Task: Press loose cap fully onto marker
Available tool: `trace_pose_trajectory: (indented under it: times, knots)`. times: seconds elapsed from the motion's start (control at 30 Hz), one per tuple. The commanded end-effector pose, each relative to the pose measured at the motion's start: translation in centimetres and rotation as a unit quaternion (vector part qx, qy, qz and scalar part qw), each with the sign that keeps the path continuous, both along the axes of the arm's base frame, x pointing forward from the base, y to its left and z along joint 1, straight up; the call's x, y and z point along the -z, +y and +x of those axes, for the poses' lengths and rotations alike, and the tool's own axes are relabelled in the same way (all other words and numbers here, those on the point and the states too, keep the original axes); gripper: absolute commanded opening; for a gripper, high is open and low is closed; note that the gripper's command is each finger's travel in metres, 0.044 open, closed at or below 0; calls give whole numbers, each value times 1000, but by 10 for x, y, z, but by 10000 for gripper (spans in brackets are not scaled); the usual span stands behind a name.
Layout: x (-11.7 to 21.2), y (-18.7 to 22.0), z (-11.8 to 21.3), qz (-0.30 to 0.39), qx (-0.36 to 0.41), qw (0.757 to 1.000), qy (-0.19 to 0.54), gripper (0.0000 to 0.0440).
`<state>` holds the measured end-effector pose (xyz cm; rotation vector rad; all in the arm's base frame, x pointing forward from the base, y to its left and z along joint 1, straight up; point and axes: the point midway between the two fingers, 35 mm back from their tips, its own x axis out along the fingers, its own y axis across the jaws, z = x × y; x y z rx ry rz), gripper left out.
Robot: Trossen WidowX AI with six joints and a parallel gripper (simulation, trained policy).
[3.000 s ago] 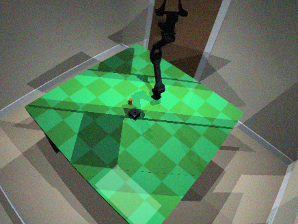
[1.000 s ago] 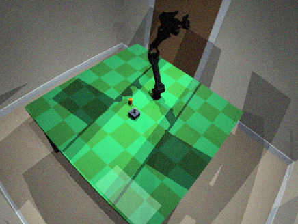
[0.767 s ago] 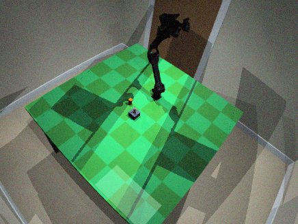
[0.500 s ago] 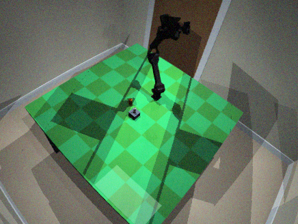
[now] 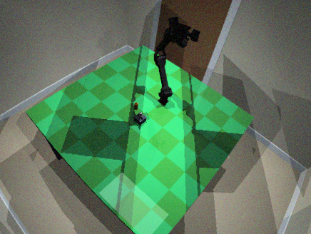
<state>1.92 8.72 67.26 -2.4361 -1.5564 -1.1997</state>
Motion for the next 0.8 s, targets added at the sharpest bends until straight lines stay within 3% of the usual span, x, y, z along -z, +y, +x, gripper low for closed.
trace_pose_trajectory:
  times: [0.0, 0.77]
  knots:
    - [12, 9, 3, -31, 0, 1000, 7, 322]
    - [70, 44, 17, -165, 1, 985, 54, 326]
